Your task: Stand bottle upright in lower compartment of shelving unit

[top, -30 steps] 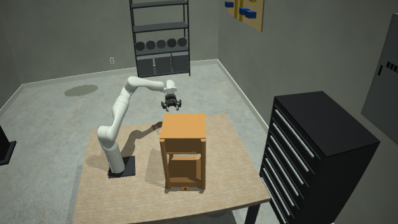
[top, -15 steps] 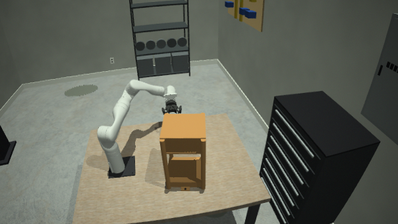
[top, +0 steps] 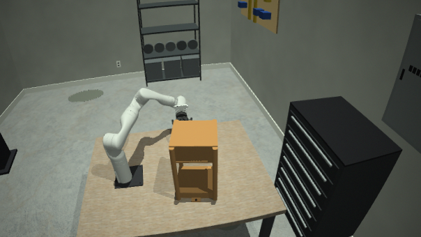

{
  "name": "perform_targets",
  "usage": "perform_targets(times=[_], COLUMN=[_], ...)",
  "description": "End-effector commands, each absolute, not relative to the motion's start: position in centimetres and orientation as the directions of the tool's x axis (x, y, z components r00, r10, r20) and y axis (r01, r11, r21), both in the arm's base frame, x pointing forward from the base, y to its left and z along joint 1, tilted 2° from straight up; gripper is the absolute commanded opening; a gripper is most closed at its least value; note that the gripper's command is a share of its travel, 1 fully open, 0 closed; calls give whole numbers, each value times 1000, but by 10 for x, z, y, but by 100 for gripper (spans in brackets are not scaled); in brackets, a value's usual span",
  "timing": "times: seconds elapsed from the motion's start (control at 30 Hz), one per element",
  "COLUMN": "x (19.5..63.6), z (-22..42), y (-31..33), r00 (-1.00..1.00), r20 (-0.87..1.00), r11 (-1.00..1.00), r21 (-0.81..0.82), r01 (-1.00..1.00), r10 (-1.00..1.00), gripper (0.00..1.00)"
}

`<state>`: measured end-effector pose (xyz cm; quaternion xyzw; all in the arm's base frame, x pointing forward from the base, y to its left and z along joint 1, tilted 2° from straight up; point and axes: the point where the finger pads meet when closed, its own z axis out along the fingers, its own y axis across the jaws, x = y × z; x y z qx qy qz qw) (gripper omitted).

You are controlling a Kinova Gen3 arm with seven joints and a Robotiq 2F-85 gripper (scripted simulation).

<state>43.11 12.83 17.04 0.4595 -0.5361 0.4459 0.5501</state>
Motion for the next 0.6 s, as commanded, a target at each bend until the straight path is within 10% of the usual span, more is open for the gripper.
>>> perform_targets(times=[0.0,0.57], x=[431,430], z=[160,120], y=[127,127], r00=[32,32], r20=[999,999], r11=[181,181], r21=[30,30], r01=[-983,-983], r10=[6,6], gripper=[60,60])
